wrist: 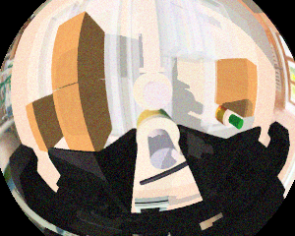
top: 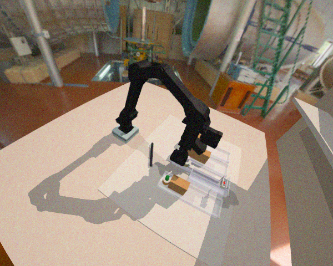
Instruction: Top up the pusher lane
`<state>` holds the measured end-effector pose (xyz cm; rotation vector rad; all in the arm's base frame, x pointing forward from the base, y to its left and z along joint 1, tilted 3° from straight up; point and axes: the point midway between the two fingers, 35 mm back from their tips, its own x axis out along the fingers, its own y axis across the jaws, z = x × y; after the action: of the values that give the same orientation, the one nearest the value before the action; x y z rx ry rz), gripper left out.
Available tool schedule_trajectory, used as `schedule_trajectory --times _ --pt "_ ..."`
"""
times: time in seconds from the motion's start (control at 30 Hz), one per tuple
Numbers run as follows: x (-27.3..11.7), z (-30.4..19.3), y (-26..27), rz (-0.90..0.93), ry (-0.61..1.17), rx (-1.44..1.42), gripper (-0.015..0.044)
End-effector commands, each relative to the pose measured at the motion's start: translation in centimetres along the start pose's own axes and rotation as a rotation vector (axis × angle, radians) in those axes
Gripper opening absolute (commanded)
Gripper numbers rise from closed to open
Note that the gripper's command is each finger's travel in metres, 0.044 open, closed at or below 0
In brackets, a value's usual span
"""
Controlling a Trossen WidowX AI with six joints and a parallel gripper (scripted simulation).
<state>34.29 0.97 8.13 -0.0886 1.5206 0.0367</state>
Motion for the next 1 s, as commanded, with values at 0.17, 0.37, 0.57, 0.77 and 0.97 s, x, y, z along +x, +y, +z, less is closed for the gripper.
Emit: schedule_trajectory --times 0.17,0.37,0.57,0.77,0.97 --pt "-0.17 0.79 0.03 0.003 -0.03 0.002 0.0" --pt "0.0 0.8 0.03 0.003 -0.03 0.002 0.0" --pt "0.16 0.8 0.03 0.003 -0.03 0.002 0.0" --pt "0.33 0.81 0.03 0.003 -0.03 0.002 0.0" --pt "0.49 0.79 0.03 0.003 -0.03 0.002 0.0"
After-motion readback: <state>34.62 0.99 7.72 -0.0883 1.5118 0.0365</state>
